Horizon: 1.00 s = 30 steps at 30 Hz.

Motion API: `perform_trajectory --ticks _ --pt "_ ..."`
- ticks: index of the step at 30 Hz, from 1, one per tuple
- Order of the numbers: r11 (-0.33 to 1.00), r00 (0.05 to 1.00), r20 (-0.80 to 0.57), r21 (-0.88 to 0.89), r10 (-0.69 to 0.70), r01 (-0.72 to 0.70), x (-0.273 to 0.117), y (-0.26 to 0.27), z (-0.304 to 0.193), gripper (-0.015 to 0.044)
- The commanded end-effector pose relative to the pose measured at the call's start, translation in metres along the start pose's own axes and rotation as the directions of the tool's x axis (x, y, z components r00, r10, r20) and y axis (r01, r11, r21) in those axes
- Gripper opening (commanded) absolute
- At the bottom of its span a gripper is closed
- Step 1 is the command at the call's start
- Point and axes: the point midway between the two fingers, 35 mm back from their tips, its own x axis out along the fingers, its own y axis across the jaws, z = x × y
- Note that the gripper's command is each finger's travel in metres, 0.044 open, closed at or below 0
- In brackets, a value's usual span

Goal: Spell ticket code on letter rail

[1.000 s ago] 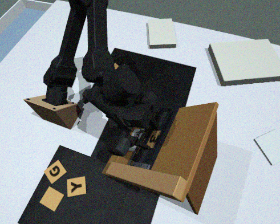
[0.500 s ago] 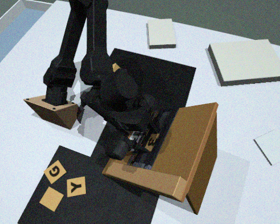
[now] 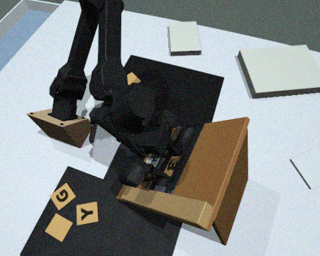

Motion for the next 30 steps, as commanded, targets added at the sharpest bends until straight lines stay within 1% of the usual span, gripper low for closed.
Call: perform_trajectory --ticks 1,29,30 --pt "1.0 1.0 0.005 -0.007 0.003 -0.003 -0.001 -0.002 0.002 0.0" --pt "1.0 1.0 0.006 -0.008 0.003 -0.003 -0.001 -0.019 0.003 0.0" --pt "1.0 1.0 0.0 0.0 -0.001 0.001 0.0 -0.018 0.0 0.0026"
